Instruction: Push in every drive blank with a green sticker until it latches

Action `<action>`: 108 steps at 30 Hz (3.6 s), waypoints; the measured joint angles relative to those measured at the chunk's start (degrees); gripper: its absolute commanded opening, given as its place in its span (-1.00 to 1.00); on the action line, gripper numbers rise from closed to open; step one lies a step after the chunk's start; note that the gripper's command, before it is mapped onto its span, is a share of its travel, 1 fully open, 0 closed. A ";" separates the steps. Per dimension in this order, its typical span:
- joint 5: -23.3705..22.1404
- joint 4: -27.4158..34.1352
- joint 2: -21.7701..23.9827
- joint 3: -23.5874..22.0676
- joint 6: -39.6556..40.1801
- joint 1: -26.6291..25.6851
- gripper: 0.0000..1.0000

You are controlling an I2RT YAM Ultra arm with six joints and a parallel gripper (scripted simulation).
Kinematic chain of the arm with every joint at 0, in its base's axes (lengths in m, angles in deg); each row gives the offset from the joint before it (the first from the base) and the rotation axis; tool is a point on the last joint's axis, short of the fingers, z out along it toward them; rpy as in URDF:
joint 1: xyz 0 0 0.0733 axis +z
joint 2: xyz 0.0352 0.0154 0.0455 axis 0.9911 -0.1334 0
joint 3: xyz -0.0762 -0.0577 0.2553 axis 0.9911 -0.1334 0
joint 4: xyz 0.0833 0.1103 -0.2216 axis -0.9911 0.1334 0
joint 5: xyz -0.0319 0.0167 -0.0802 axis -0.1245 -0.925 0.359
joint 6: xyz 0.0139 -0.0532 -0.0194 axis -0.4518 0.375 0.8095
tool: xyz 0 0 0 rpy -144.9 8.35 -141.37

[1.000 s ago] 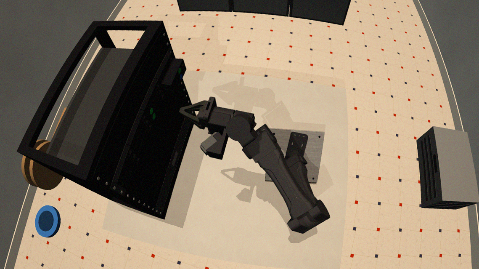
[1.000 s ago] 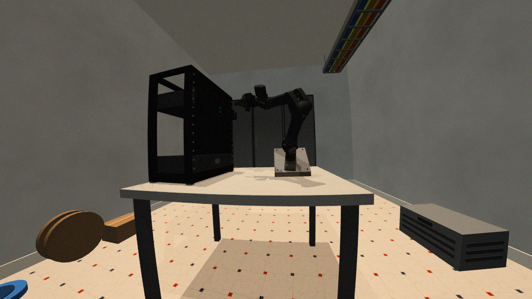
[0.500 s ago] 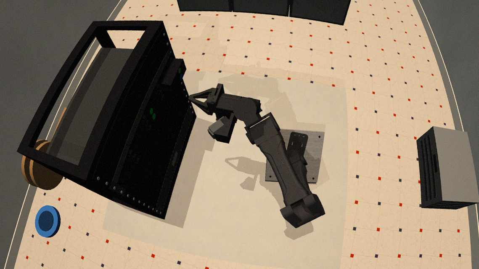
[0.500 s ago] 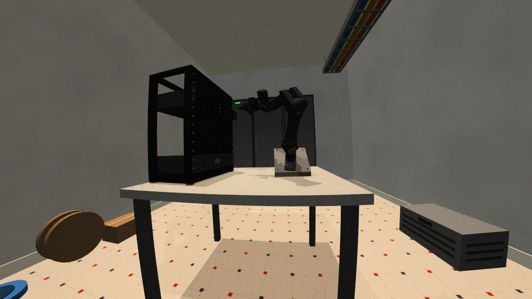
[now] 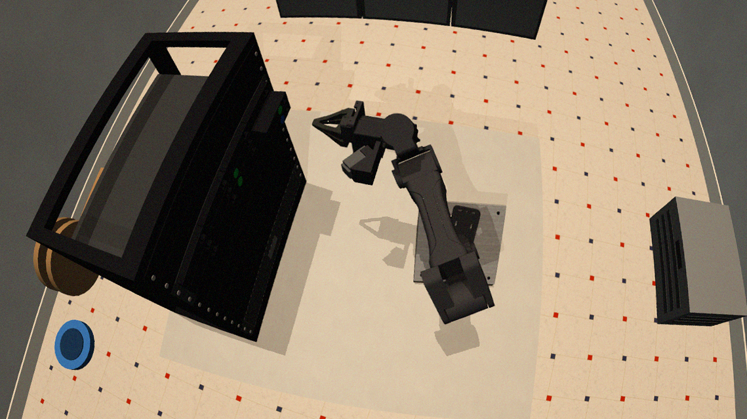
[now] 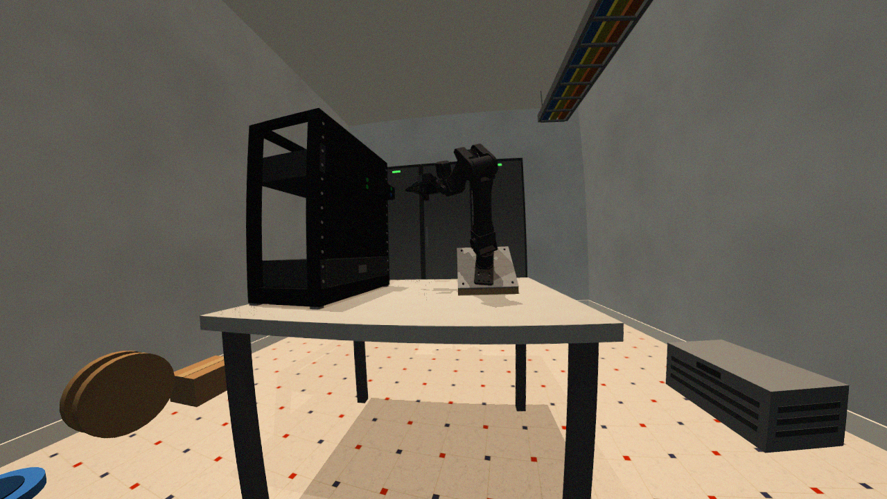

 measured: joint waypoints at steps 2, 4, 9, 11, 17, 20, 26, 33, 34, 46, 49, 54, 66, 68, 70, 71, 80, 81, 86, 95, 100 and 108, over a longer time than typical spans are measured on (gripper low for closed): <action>-0.39 -0.94 -0.59 -0.02 0.00 -0.22 -1.00; -0.63 -1.57 -0.57 0.00 -0.02 -0.26 -1.00; 0.72 -3.85 -2.89 2.14 -0.50 2.21 -1.00; 1.70 -4.44 -4.46 3.39 -0.81 4.26 -1.00; 4.87 -4.94 -8.72 7.45 -1.70 8.20 -1.00; 5.73 -4.94 -8.94 7.82 -1.92 8.26 -1.00; 6.43 -4.98 -8.83 7.82 -2.05 8.24 -1.00; 6.62 -4.98 -8.83 7.82 -2.08 8.24 -1.00; 6.64 -4.98 -8.83 7.82 -2.08 8.24 -1.00; 6.69 -4.98 -8.85 7.82 -2.08 8.24 -1.00; 6.69 -4.70 -8.85 8.09 -2.10 8.24 -1.00; 6.69 -3.34 -8.83 10.69 -2.10 8.15 -1.00; 6.69 -1.88 -8.83 12.09 -2.10 7.80 -1.00; 6.67 -1.81 -8.83 12.09 -2.10 7.80 -1.00; 6.67 -1.75 -8.83 12.09 -2.10 7.80 -1.00; 6.67 -1.73 -8.83 12.09 -2.10 7.80 -1.00; 7.08 -3.02 -10.75 12.07 -2.19 8.61 -1.00; 7.08 -3.02 -10.78 12.07 -2.21 8.61 -1.00; 7.08 -3.02 -10.78 12.07 -2.27 8.61 -1.00; 7.08 -3.02 -10.78 12.07 -2.29 8.61 -1.00; 7.08 -3.02 -10.78 12.07 -2.29 8.61 -1.00; 6.97 -2.19 -10.82 12.52 -2.40 8.68 -1.00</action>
